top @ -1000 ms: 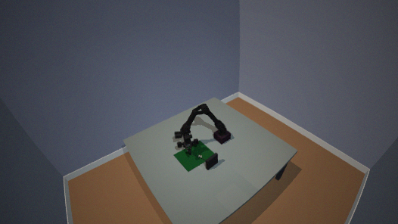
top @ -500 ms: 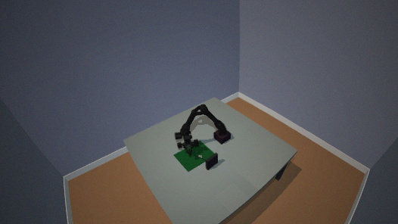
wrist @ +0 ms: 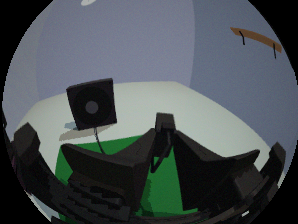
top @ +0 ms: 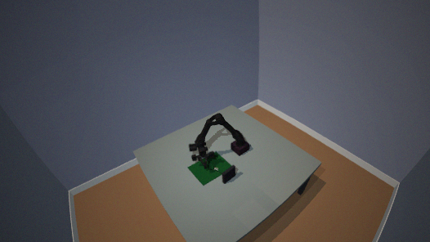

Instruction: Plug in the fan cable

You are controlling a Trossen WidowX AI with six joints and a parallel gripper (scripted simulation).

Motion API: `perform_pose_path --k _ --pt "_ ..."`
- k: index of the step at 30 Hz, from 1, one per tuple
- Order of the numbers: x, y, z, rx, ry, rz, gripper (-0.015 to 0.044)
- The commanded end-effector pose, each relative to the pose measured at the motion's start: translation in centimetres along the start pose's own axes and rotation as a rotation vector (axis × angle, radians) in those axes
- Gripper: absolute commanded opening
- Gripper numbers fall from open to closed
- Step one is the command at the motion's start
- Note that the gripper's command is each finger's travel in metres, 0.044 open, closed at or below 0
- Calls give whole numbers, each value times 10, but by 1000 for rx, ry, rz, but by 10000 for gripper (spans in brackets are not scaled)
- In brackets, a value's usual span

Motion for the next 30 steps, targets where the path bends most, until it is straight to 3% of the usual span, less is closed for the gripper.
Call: perform_pose_path --k 1,30 --pt "-1 1 5 -2 -2 -1 0" --pt "-5 1 23 -2 -2 -1 0"
Point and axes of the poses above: the point midway between the two fingers, 35 mm back from their tips, its own x axis back along the fingers, its own y axis across the jaws, z = x × y, the point moved 10 cm from there along x, back along the fingers, and after that the axes turned 2 degrees about x, right-handed, at the moved point
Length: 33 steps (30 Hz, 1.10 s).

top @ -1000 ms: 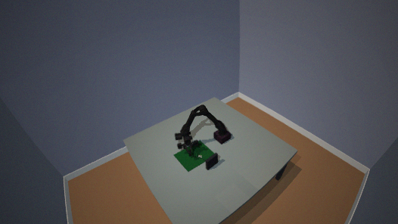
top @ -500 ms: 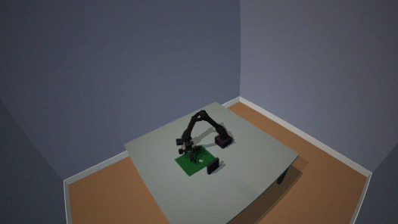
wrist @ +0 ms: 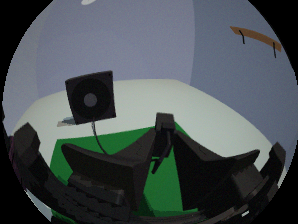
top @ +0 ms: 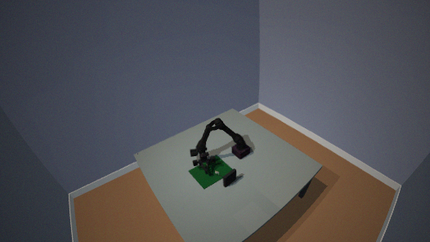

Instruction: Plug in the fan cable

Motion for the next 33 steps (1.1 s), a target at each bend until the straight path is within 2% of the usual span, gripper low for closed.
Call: perform_pose_path --k 1,33 --pt "-1 1 5 -3 -2 -1 0" --pt "-5 1 25 -3 -2 -1 0"
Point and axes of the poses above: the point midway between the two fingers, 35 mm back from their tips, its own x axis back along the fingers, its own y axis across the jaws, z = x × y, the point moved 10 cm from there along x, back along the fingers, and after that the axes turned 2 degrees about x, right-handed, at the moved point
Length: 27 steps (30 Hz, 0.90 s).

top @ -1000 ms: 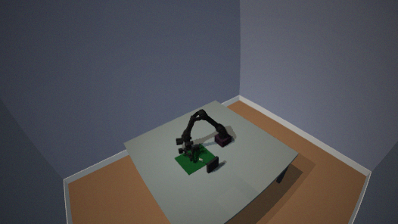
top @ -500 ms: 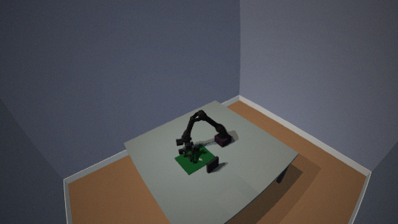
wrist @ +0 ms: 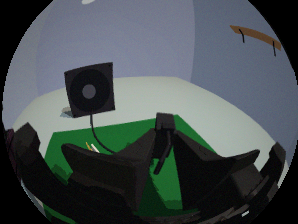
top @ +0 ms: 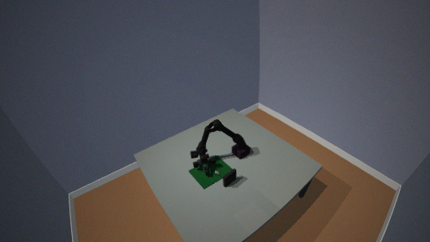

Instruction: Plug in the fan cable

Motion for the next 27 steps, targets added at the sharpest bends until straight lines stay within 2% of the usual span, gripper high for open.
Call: perform_pose_path --k 1,27 --pt "-1 0 5 -3 -2 -1 0" --pt "-5 1 22 -3 -2 -1 0"
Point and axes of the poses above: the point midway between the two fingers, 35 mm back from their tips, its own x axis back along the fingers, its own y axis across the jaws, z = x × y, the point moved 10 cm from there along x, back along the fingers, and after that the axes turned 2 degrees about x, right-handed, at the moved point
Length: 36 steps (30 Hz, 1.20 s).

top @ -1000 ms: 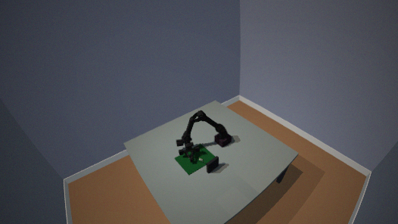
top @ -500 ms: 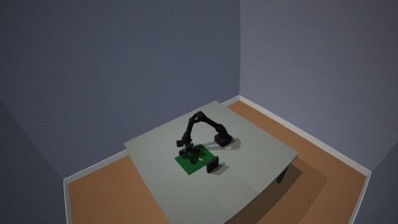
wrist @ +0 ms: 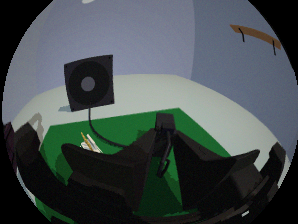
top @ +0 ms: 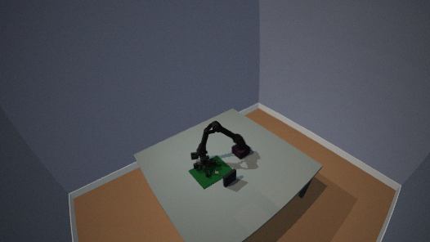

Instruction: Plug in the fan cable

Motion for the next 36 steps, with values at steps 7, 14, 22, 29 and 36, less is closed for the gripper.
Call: perform_pose_path --k 7,14,22,29,36 --pt "-1 0 4 0 0 0 0" --pt "-1 0 4 0 0 0 0" --pt "-1 0 4 0 0 0 0" --pt "-1 0 4 0 0 0 0" --pt "-1 0 4 0 0 0 0"
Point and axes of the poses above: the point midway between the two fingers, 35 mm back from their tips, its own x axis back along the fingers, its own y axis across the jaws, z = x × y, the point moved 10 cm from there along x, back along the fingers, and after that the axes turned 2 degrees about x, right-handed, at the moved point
